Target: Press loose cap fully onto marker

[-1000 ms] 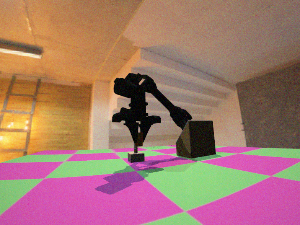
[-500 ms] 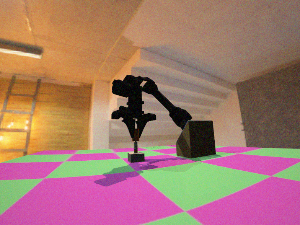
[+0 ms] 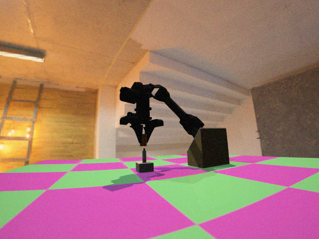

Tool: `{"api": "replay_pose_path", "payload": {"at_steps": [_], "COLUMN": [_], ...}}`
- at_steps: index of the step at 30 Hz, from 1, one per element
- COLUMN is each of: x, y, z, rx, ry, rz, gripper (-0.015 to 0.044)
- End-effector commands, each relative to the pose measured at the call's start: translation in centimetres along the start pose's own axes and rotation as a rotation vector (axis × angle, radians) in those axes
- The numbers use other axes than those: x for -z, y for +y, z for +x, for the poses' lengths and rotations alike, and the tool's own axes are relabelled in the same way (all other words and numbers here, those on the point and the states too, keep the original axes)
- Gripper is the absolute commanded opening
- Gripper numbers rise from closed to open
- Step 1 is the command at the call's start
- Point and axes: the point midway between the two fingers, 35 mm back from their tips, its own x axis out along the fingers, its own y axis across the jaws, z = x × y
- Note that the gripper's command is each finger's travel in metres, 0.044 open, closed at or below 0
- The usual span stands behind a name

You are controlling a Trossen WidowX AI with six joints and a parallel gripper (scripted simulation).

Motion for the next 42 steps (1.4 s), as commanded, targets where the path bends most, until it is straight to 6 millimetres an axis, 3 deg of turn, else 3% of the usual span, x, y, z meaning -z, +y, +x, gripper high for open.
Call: {"api": "replay_pose_path", "payload": {"at_steps": [1, 12, 42], "x": [-1.0, -3.0, -3.1], "y": [-0.9, -2.6, -2.5], "z": [-0.3, -0.8, 3.5], "rx": [0.000, 0.003, 0.002], "ry": [-0.007, -0.010, -0.010], "rz": [-0.006, -0.007, -0.007], "gripper": [0.0000, 0.0000, 0.0000]}}
